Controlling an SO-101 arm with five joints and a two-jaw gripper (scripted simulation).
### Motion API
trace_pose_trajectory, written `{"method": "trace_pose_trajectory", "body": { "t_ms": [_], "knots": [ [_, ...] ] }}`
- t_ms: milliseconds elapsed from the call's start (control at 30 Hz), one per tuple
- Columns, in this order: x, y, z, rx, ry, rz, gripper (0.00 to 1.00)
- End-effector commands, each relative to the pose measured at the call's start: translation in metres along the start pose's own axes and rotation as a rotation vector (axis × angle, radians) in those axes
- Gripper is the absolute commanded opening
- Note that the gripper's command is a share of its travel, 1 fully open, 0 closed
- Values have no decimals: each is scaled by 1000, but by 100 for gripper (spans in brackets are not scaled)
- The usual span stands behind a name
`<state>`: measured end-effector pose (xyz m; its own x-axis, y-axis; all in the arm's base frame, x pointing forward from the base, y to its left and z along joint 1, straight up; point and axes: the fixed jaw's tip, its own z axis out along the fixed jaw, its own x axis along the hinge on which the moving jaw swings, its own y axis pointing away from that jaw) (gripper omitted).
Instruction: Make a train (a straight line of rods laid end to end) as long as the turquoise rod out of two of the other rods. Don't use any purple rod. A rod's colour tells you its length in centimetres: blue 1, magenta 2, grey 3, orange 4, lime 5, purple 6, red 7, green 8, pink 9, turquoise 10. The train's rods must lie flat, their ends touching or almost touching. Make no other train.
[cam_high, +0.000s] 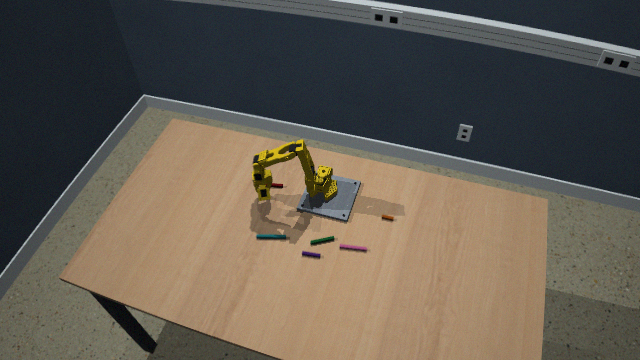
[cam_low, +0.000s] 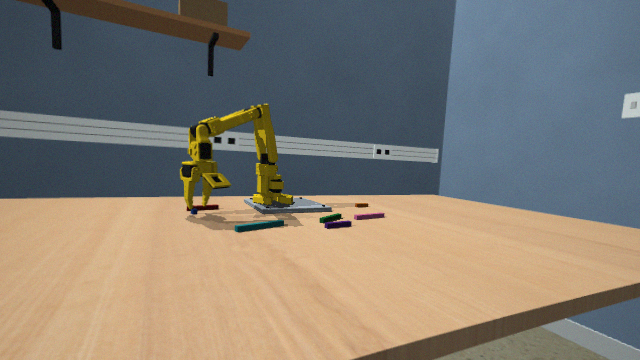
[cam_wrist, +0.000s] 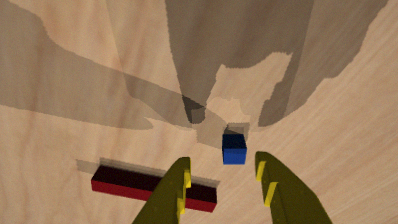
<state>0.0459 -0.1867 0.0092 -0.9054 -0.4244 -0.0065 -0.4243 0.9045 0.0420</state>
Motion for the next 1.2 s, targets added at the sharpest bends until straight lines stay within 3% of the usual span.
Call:
{"method": "trace_pose_trajectory", "body": {
  "t_ms": [0, 633, 1167],
  "knots": [
    [2, -3, -8, 23, 3, -4, 17],
    [2, -3, -13, 23, 3, -4, 17],
    [2, -3, -37, 23, 3, -4, 17]
  ]
}}
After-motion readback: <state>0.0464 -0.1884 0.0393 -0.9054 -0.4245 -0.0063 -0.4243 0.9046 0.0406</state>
